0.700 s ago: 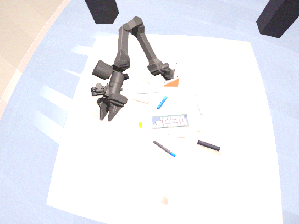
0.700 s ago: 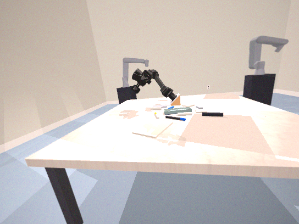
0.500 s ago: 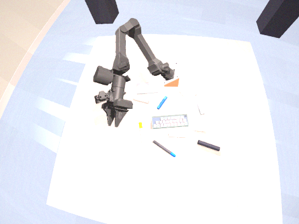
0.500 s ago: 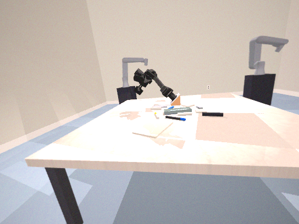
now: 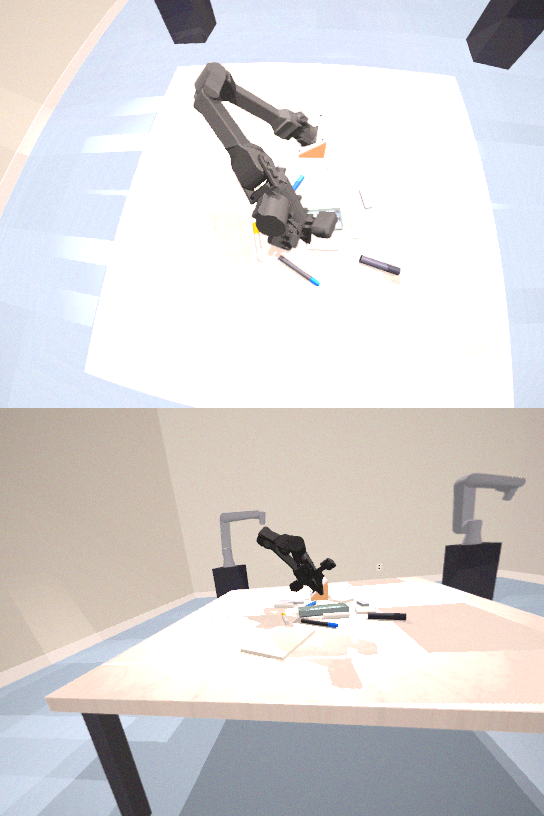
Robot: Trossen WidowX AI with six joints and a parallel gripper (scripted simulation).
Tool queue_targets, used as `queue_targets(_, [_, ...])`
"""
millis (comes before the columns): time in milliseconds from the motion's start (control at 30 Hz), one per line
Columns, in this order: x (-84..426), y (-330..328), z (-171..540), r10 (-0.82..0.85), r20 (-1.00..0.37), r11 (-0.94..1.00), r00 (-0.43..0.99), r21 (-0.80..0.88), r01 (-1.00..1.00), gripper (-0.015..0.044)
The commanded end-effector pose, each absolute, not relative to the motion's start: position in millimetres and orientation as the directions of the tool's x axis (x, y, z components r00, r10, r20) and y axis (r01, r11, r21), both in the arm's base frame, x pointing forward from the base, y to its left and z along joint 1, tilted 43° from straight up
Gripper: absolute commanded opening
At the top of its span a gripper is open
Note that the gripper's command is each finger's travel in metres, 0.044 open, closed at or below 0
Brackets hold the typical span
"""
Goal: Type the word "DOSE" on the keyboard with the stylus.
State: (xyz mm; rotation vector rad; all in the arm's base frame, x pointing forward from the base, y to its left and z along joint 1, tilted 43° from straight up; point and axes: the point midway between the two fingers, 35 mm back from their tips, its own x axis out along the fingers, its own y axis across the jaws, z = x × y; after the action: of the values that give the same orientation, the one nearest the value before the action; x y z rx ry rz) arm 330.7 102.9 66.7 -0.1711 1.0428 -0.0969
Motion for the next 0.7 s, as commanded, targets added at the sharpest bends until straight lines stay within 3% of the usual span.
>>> queue_targets(0, [307.8,113.3,28.8,-0.301,-0.886,0.94,0.352,-0.337,-0.045,0.0])
queue_targets(267, [255.0,116.5,-24.9,-0.647,-0.745,0.707,0.162,-0.666,-0.238,0.0])
queue_targets(667, [254.0,116.4,-25.7,-0.655,-0.739,0.699,0.16,-0.672,-0.244,0.0])
